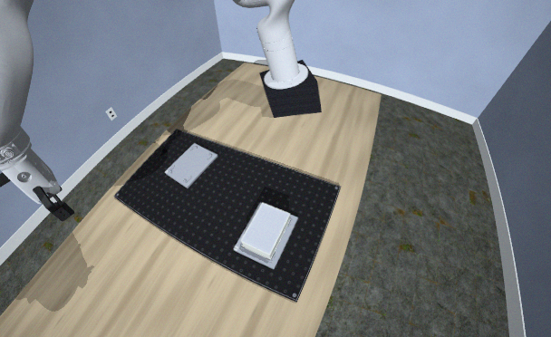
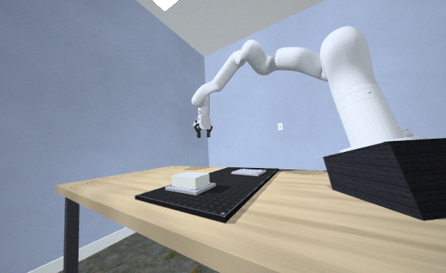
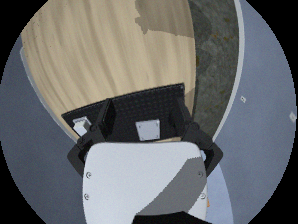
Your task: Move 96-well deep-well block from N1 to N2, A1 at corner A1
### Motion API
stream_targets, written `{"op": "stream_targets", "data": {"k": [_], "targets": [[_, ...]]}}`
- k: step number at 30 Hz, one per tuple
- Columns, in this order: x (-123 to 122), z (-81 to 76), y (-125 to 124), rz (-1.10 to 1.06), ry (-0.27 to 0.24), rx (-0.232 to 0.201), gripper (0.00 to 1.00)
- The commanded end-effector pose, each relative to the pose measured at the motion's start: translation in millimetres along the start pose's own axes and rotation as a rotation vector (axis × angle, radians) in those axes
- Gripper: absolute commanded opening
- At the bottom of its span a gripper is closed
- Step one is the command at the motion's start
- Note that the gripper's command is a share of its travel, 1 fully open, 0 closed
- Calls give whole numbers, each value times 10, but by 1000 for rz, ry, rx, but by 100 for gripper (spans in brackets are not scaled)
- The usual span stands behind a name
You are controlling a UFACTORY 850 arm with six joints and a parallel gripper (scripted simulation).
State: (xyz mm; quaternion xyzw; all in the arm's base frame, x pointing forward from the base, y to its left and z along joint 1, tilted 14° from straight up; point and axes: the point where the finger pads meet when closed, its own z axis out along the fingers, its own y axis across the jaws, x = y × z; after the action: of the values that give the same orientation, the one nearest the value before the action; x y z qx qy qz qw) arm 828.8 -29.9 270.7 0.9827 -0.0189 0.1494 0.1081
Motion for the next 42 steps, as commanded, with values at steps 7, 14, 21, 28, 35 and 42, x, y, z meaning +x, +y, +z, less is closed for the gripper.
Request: {"op": "stream_targets", "data": {"k": [7,14,21,28,35,42], "targets": [[11,-15,1,0,3,0,100],[11,-15,1,0,3,0,100],[-65,29,-179,-19,-10,9,100],[-198,106,-493,-19,-10,9,100],[-253,134,-607,-40,-25,18,100],[-419,207,-907,-40,-25,18,100]]}}
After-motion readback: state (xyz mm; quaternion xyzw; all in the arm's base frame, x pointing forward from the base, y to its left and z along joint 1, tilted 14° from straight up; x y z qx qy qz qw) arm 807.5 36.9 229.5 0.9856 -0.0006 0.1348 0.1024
